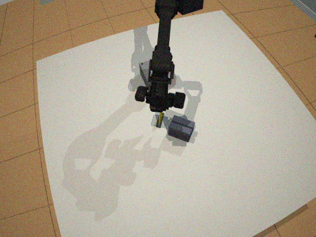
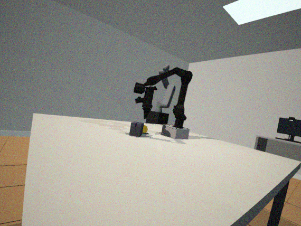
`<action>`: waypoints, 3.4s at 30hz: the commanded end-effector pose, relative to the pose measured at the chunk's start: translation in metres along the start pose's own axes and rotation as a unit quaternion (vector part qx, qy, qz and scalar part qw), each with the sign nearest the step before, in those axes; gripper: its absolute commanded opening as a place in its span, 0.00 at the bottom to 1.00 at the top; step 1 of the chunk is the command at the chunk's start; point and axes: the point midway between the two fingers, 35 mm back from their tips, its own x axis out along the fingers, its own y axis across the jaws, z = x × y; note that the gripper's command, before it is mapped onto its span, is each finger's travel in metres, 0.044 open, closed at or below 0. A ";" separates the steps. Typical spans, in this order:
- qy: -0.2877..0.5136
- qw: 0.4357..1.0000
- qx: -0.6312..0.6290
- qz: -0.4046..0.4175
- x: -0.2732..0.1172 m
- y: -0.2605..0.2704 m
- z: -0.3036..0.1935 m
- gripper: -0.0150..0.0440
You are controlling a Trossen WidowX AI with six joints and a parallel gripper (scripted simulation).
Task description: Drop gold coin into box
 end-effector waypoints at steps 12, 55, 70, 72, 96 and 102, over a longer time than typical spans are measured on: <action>0.009 1.000 -0.001 -0.004 0.033 -0.002 -0.004 0.53; 0.010 1.000 -0.001 -0.004 0.089 -0.004 -0.006 0.29; 0.009 1.000 -0.001 -0.004 0.079 -0.003 -0.004 0.25; 0.009 1.000 -0.001 -0.004 0.074 -0.003 -0.003 0.25; 0.009 1.000 -0.001 -0.004 0.015 -0.002 -0.001 0.25; 0.009 1.000 -0.001 -0.004 0.000 -0.002 -0.002 0.25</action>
